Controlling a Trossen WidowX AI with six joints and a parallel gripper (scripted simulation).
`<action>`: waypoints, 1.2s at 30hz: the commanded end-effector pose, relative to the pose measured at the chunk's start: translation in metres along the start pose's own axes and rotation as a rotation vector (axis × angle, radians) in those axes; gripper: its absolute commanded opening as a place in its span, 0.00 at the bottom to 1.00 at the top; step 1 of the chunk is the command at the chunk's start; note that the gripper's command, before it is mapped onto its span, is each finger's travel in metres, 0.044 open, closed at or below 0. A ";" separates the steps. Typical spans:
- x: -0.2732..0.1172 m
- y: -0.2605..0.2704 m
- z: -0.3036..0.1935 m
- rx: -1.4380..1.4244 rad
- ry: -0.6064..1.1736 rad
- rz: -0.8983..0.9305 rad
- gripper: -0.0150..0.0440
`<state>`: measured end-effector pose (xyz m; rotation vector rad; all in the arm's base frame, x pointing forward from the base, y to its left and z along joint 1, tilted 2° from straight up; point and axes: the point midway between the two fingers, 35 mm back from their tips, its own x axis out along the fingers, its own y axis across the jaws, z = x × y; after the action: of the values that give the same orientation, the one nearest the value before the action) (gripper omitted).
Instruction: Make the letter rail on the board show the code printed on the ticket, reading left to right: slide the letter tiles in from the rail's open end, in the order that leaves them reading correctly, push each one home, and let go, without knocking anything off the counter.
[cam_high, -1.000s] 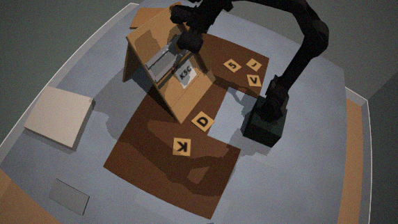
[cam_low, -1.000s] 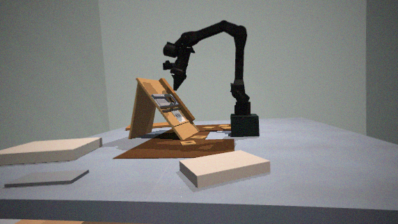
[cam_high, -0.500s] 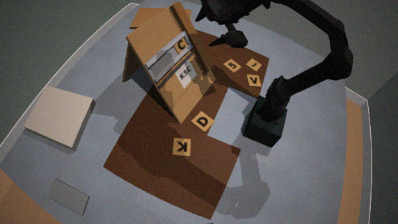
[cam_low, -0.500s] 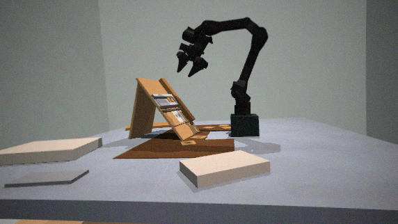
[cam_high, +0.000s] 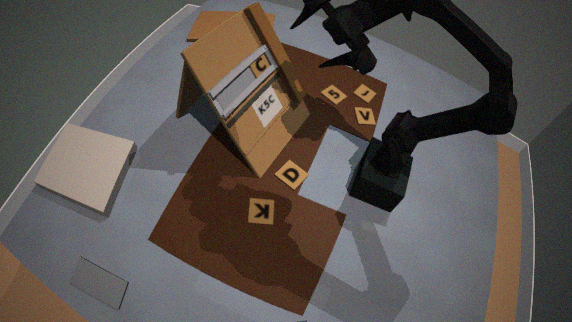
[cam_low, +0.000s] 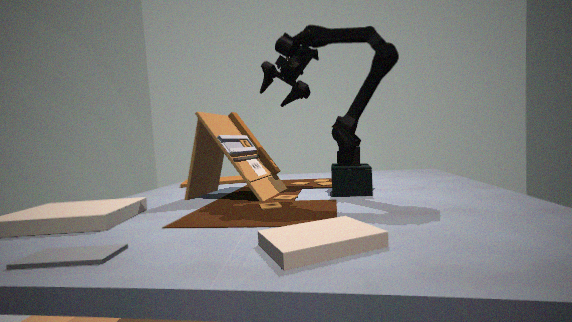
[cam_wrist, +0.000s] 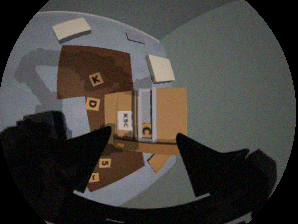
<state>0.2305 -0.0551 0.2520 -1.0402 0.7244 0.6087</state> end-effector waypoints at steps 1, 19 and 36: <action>0.000 0.001 0.000 -0.009 -0.004 0.003 1.00; 0.107 0.043 -0.220 1.232 0.542 0.127 0.83; 0.128 0.119 -0.292 1.704 0.796 0.117 0.83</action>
<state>0.1541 -0.2637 -0.0038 0.4358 1.5393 -0.4500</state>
